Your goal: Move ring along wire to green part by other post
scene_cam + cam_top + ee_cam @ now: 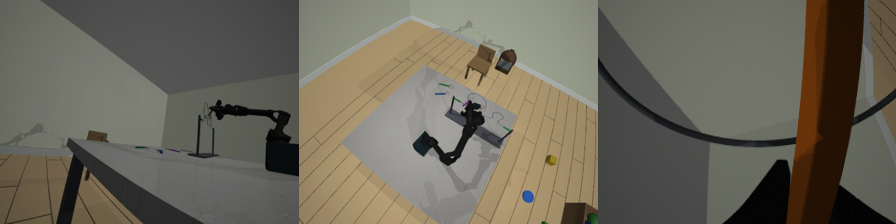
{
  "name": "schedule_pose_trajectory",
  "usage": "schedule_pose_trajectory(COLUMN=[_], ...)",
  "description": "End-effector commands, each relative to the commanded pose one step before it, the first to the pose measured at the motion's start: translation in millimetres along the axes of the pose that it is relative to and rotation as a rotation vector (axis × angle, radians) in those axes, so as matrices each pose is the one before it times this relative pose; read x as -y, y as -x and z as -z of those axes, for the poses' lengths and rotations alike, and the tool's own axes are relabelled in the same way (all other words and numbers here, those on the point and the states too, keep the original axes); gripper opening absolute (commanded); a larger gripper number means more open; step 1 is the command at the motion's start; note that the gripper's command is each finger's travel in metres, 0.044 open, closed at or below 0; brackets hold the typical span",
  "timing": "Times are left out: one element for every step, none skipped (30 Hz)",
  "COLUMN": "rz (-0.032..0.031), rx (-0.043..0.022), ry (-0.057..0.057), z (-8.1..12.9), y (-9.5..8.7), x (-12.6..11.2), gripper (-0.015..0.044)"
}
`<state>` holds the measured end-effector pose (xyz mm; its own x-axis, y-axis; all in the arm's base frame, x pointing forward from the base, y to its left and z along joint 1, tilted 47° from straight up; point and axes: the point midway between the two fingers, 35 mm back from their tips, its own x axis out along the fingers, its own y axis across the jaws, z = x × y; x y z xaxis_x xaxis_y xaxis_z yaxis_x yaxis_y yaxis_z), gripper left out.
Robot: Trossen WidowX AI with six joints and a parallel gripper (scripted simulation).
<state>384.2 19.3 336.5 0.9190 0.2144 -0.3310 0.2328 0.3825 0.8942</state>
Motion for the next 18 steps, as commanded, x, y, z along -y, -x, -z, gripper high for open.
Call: schedule_pose_trajectory(rz=[0.01280,0.00524,0.00516,0.00507,0.00518,0.00525,0.00528,0.00538,0.00534,0.00530,0.00535,0.00537,0.00553,0.00549,0.00544,0.00543,0.00545,0.00546], rx=[0.00690,0.00109,0.00107,0.00105,0.00108,0.00109,0.00110,0.00112,0.00111,0.00110,0.00111,0.00112,0.00116,0.00115,0.00114,0.00114,0.00114,0.00114], ry=[0.0389,0.0094,0.0093,0.0091,0.0093,0.0094,0.0095,0.0097,0.0096,0.0095,0.0096,0.0096,0.0099,0.0099,0.0098,0.0097,0.0098,0.0098], z=[-0.53,0.01,0.00,-0.01,0.02,0.02,0.02,0.01,0.00,0.01,0.02,0.02,0.01,0.01,0.00,0.02,0.02,0.02], y=[0.47,-0.05,-0.04,-0.04,-0.05,-0.06,-0.06,-0.05,-0.05,-0.05,-0.06,-0.06,-0.06,-0.06,-0.05,-0.06,-0.06,-0.06], x=[-2.35,0.27,0.27,0.27,0.30,0.32,0.32,0.33,0.33,0.33,0.34,0.34,0.36,0.35,0.35,0.35,0.36,0.36], gripper=[-0.0150,-0.0150,-0.0150,-0.0150,-0.0150,-0.0150,-0.0150,-0.0150,-0.0150,-0.0150,-0.0150,-0.0150,-0.0150,-0.0150,-0.0150,-0.0150,-0.0150,-0.0150])
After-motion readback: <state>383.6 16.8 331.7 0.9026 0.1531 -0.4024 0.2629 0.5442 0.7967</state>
